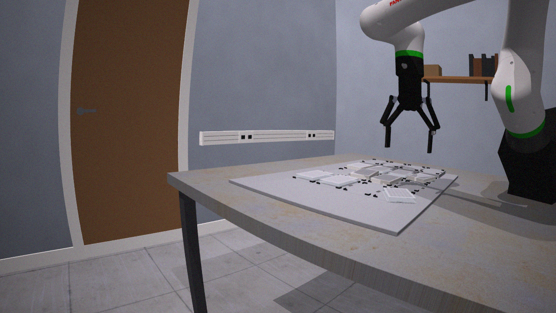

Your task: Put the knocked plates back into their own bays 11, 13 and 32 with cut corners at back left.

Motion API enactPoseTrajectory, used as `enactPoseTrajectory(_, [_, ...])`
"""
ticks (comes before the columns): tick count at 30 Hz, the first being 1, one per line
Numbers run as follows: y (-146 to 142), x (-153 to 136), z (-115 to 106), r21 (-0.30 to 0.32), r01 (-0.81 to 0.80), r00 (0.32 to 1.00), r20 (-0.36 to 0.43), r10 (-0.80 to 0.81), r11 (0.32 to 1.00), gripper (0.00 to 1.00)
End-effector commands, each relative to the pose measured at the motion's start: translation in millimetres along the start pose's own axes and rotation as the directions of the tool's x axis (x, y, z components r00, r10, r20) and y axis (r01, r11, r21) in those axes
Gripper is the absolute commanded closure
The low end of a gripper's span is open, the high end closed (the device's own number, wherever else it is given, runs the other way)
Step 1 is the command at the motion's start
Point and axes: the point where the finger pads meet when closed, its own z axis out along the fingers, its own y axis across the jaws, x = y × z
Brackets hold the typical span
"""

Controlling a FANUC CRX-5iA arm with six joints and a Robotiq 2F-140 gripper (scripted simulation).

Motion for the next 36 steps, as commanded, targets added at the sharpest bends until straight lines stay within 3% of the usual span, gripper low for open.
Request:
enactPoseTrajectory(1, [-0.3, 0.2, -0.4, 0.001, 0.000, 1.000, -0.001, 0.000, 1.000, 0.00])
enactPoseTrajectory(28, [-0.3, 0.2, -0.4, 0.001, 0.000, 1.000, -0.001, 0.000, 1.000, 0.00])
enactPoseTrajectory(36, [-0.2, 32.2, -0.4, 0.001, 0.000, 1.000, -0.001, 0.000, 1.000, 0.00])
